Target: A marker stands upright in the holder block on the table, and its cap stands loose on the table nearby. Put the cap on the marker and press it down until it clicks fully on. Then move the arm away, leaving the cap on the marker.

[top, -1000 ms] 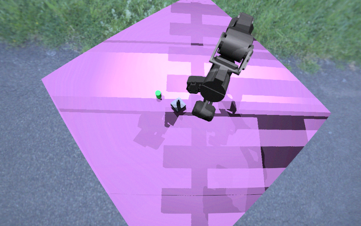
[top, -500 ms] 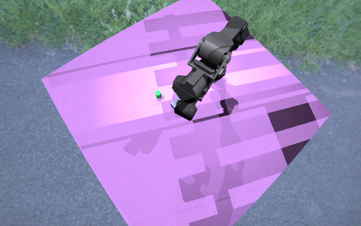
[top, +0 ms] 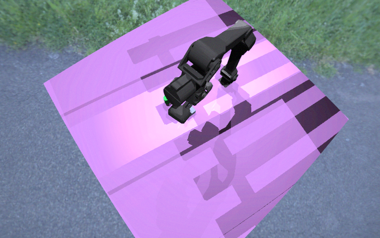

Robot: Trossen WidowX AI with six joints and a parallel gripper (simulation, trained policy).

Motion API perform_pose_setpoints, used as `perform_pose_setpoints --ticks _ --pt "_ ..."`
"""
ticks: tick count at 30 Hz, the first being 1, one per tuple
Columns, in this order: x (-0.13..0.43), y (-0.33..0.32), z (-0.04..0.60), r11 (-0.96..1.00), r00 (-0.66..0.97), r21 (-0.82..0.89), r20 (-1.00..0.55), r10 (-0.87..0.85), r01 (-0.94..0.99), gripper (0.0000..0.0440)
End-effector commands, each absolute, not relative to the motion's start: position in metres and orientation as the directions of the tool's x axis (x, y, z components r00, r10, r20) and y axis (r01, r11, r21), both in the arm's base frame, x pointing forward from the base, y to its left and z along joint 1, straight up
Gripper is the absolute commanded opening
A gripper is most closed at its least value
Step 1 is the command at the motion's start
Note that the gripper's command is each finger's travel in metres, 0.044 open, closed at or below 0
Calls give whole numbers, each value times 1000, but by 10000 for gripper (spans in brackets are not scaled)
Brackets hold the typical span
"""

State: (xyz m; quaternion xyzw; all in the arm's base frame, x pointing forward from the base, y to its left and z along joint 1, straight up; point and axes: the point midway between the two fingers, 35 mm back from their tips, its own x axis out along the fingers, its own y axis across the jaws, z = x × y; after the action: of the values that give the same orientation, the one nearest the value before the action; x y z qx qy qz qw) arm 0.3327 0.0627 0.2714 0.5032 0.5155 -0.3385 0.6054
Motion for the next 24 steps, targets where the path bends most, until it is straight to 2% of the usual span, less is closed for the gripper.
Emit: perform_pose_setpoints --ticks 1,24 --pt "336 55 267 253 225 245 -969 106 936 329" --pt "356 -7 235 141 146 154 -987 65 978 325"
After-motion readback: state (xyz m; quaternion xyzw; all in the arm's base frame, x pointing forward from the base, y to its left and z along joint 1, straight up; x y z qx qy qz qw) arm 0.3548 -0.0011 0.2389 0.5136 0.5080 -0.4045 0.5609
